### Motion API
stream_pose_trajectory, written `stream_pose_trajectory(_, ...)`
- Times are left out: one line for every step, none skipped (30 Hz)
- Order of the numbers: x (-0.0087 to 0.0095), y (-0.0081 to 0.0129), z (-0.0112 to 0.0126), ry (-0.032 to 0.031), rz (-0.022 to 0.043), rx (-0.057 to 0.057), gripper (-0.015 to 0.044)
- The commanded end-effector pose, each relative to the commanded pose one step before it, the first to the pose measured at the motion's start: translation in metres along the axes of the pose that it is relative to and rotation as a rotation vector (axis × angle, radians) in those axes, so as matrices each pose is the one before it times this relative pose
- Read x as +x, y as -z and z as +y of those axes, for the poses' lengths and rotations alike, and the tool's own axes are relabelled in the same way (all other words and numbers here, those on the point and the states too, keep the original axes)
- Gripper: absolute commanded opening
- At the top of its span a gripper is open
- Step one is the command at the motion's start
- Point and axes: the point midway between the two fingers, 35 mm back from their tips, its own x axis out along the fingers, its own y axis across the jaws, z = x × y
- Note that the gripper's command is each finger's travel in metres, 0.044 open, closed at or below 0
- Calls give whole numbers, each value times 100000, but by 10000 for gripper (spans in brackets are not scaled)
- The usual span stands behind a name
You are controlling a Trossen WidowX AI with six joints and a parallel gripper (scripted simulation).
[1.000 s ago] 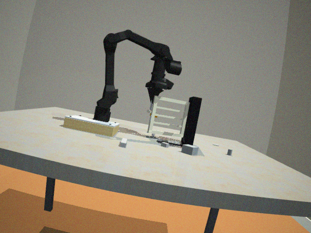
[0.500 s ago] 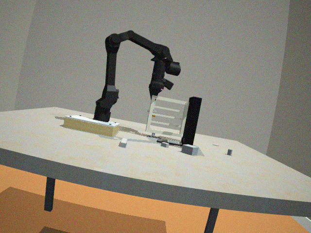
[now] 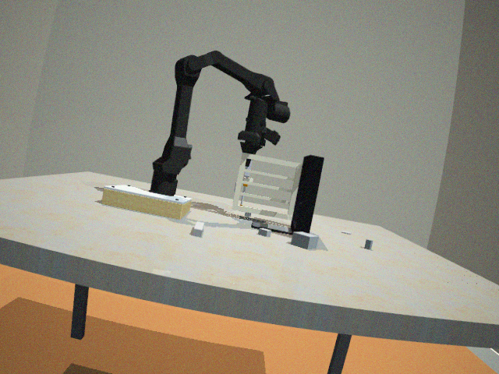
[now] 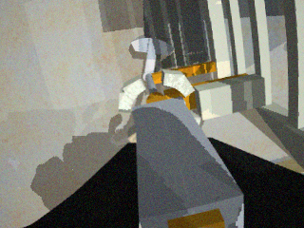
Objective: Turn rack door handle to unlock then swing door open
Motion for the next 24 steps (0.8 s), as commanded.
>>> stream_pose_trajectory(24,-236,916,131,92,6663,16)
stream_pose_trajectory(0,-10,193,-20,1,1116,16)
stream_pose_trajectory(1,-4,116,-12,1,670,16)
stream_pose_trajectory(0,-1,39,-4,0,223,16)
stream_pose_trajectory(0,0,0,0,0,0,16)
stream_pose_trajectory(0,0,0,0,0,0,16)
stream_pose_trajectory(0,0,0,0,0,0,16)
stream_pose_trajectory(0,0,0,0,0,0,16)
stream_pose_trajectory(0,0,0,0,0,0,16)
stream_pose_trajectory(0,0,0,0,0,0,16)
stream_pose_trajectory(0,0,0,0,0,0,16)
stream_pose_trajectory(0,0,0,0,0,0,16)
stream_pose_trajectory(0,0,0,0,0,0,16)
stream_pose_trajectory(0,0,0,0,0,0,16)
stream_pose_trajectory(0,0,0,0,0,0,16)
stream_pose_trajectory(0,0,0,0,0,0,16)
stream_pose_trajectory(0,0,0,0,0,0,42)
stream_pose_trajectory(0,0,0,0,0,0,68)
stream_pose_trajectory(0,0,0,0,0,0,95)
stream_pose_trajectory(0,0,0,0,0,0,121)
stream_pose_trajectory(0,0,0,0,0,0,147)
stream_pose_trajectory(0,0,0,0,0,0,173)
stream_pose_trajectory(0,0,0,0,0,0,200)
stream_pose_trajectory(0,0,0,0,0,0,226)
